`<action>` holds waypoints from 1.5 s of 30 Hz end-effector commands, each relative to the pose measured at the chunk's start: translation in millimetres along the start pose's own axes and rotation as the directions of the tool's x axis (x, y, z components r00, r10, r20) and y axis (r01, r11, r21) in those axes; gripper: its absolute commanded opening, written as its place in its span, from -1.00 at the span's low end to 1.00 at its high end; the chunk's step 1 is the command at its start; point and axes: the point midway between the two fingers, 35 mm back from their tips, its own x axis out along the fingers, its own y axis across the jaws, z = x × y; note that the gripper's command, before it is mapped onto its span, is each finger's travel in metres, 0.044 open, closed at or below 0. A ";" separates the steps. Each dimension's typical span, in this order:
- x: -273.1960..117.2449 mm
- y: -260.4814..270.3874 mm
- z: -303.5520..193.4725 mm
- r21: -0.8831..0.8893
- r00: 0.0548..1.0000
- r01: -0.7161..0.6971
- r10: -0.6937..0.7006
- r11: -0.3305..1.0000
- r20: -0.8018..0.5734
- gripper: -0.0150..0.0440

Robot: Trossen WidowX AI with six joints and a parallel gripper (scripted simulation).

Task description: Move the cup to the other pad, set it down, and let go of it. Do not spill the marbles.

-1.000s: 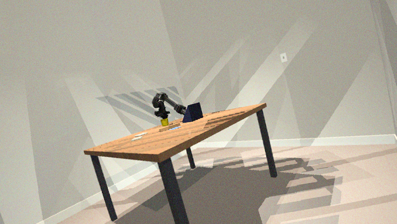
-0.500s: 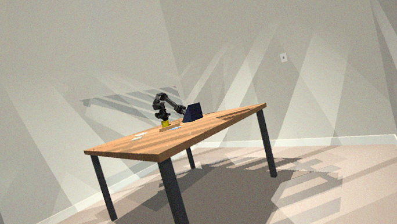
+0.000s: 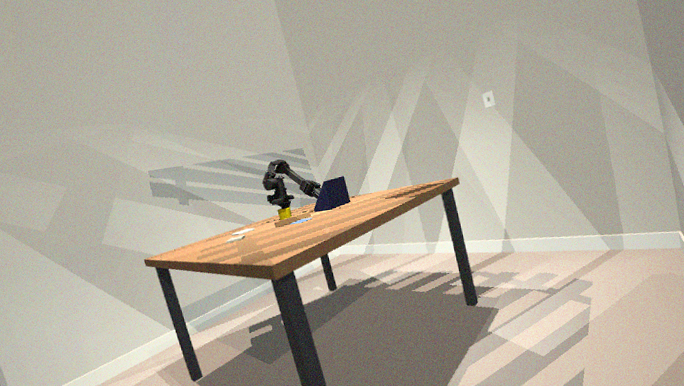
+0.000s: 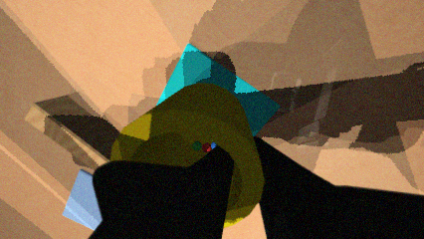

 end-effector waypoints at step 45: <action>-36.4 1.2 -1.5 -0.006 1.000 0.000 0.000 1.000 -0.002 0.01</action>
